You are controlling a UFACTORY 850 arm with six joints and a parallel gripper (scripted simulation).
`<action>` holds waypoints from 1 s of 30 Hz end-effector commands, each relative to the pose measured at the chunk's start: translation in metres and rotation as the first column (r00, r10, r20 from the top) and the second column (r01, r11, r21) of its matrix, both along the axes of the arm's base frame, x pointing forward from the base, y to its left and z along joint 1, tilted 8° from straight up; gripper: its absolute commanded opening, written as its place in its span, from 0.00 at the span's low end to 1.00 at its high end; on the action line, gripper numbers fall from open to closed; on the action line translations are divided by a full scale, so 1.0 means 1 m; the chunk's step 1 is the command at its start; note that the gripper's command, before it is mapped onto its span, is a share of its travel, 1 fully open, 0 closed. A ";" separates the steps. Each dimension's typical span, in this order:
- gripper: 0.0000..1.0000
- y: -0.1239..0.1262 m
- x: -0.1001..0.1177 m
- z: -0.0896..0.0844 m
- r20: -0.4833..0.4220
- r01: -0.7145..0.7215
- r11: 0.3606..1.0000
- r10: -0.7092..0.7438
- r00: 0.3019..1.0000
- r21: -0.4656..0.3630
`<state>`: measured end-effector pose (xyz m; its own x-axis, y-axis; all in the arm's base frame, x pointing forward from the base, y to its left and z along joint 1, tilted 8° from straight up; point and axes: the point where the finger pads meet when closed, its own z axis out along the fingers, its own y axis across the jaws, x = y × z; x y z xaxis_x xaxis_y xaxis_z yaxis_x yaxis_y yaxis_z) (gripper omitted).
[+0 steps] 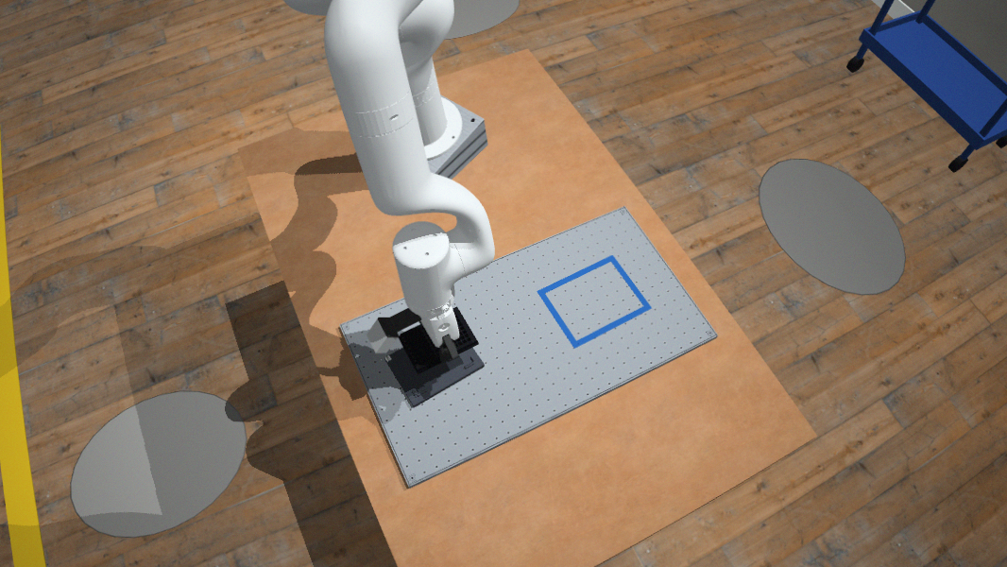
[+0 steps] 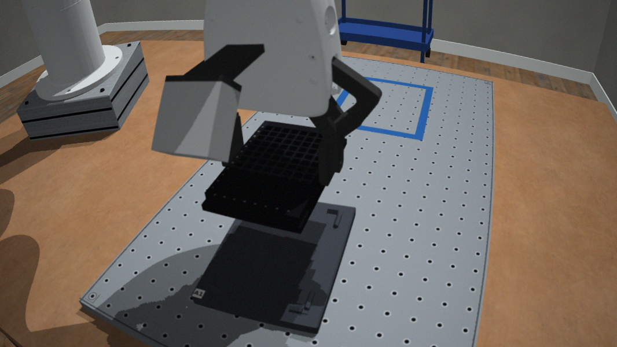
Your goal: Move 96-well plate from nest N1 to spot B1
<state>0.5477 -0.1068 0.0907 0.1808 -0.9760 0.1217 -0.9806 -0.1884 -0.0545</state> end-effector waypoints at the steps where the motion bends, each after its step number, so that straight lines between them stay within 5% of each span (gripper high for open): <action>1: 0.00 0.014 0.000 -0.001 0.004 0.008 1.000 -0.008 1.000 -0.005; 30: 0.00 0.100 -0.008 -0.015 0.004 0.008 1.000 -0.008 1.000 -0.004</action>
<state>0.5396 -0.0185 0.0769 0.1733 -0.9771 0.1234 -0.9819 -0.1810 -0.0549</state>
